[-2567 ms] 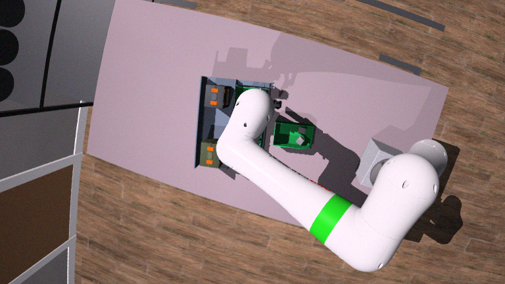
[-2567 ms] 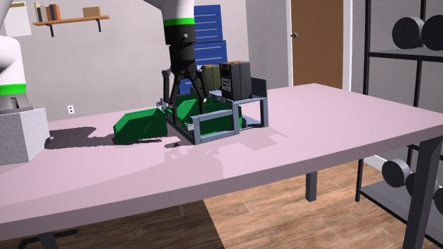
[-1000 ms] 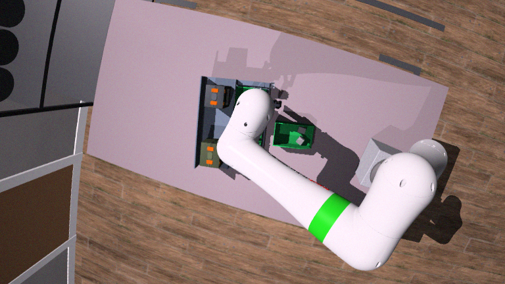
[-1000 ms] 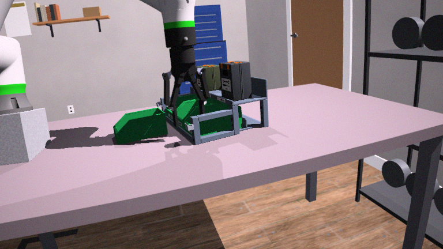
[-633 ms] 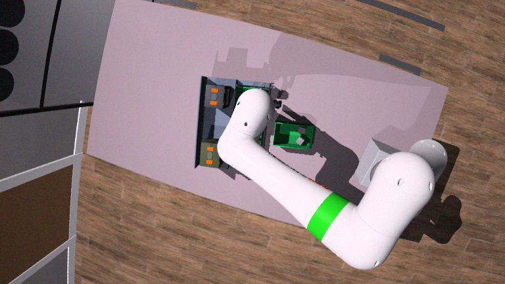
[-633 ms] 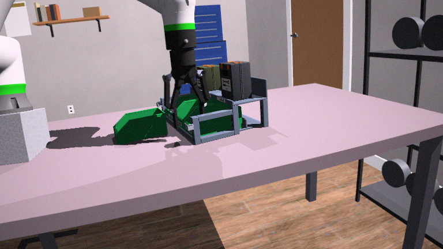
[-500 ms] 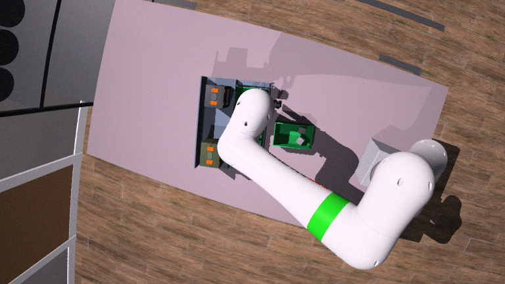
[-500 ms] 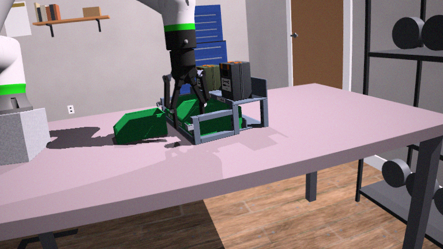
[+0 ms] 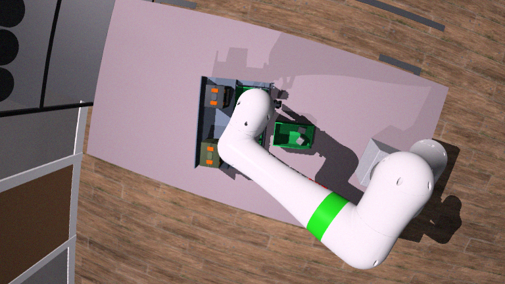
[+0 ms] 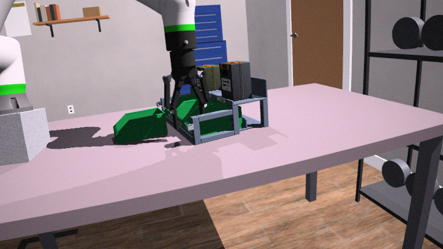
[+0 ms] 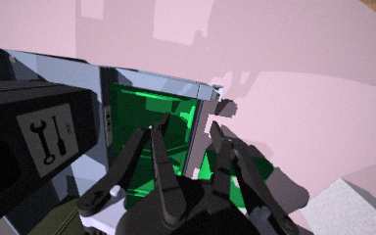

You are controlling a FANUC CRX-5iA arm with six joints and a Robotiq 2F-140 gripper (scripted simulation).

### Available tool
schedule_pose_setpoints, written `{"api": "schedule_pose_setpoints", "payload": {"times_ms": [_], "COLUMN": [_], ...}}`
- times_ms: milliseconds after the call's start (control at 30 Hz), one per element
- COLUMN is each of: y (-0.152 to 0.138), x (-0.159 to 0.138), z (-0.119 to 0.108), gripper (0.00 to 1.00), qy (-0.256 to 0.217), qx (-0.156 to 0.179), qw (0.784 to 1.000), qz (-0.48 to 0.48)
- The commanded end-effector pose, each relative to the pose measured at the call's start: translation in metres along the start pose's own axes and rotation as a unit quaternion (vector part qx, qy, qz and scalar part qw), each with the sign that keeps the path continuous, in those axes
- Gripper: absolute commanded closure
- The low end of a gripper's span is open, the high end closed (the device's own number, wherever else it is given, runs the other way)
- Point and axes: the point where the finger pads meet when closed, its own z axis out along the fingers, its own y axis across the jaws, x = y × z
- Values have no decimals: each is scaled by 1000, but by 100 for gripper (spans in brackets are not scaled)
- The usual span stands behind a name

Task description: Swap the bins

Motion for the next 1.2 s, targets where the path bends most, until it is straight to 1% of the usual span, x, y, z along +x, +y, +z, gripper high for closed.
{"api": "schedule_pose_setpoints", "payload": {"times_ms": [0,233,267,1167], "y": [-1,-1,-1,-1], "x": [0,0,0,0], "z": [-1,-1,-1,-1], "gripper": [38,38,90,90], "qy": [1,1,1,1], "qx": [1,1,1,1], "qw": [1000,1000,1000,1000], "qz": [0,0,0,0]}}
